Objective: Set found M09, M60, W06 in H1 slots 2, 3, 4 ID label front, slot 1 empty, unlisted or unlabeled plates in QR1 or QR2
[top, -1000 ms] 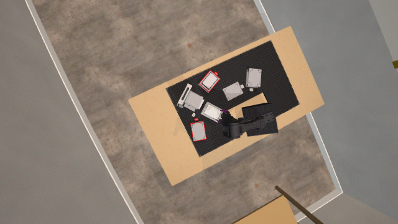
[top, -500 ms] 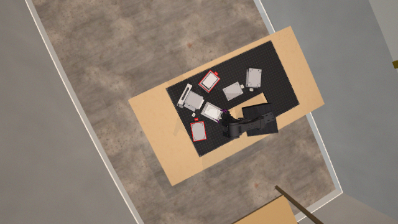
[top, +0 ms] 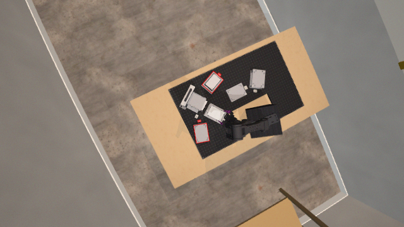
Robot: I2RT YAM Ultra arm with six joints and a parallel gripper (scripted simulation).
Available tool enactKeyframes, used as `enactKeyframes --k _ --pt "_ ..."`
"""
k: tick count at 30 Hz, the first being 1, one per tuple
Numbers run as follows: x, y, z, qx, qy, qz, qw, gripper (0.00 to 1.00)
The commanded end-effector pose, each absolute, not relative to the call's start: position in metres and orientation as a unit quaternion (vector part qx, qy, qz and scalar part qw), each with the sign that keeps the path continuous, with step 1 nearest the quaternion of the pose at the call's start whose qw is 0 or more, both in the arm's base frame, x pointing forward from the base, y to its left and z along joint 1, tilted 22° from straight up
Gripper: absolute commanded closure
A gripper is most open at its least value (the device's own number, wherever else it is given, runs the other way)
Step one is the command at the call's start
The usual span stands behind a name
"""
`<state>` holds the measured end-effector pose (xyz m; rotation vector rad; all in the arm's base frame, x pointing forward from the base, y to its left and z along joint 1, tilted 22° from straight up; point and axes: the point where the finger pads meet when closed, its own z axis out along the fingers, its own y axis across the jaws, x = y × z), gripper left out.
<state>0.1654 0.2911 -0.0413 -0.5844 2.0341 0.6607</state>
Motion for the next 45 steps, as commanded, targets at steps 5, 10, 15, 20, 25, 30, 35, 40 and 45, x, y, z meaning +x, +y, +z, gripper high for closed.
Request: enactKeyframes --k 5,10,15,20,25,30,35,40,45 --pt "0.164 0.293 -0.044 -0.243 0.82 0.268 0.443 0.0" --pt "0.164 0.293 -0.044 -0.243 0.82 0.268 0.443 0.0" --pt "0.163 0.292 -0.032 -0.24 0.816 0.276 0.448 0.0" --pt "0.162 0.288 -0.025 -0.24 0.816 0.276 0.448 0.0" --pt "0.161 0.286 -0.02 -0.24 0.816 0.276 0.448 0.0" --pt "0.16 0.283 -0.013 -0.24 0.816 0.276 0.448 0.0" --pt "0.159 0.279 -0.005 -0.239 0.816 0.276 0.448 0.0" --pt "0.158 0.277 -0.001 -0.239 0.816 0.276 0.448 0.0" --pt "0.157 0.274 0.007 -0.239 0.816 0.276 0.448 0.0"
